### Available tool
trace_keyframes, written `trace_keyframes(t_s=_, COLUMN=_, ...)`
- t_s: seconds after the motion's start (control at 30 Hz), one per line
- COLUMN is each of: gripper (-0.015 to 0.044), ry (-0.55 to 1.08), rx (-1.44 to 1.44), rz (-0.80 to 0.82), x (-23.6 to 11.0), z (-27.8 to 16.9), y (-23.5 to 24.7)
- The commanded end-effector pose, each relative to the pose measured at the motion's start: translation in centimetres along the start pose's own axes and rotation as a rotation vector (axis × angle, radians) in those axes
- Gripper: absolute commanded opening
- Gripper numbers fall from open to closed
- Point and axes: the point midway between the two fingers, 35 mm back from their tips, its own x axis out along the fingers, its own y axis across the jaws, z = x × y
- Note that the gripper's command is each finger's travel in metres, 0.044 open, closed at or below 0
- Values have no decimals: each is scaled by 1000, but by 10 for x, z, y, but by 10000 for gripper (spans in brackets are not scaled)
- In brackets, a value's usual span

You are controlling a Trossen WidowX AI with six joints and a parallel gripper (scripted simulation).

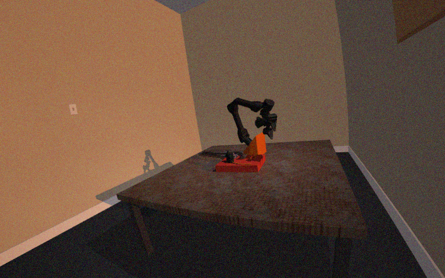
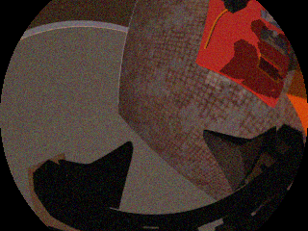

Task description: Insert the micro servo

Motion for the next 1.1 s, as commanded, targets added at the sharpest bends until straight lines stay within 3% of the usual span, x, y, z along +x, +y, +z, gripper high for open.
trace_keyframes(t_s=0.0, gripper=440, ry=-29, rx=128, rz=-56, x=1, z=35, y=-1)
trace_keyframes(t_s=0.53, gripper=440, ry=-165, rx=575, rz=-322, x=3, z=147, y=-50)
trace_keyframes(t_s=1.07, gripper=440, ry=-367, rx=1004, rz=-568, x=-20, z=246, y=-121)
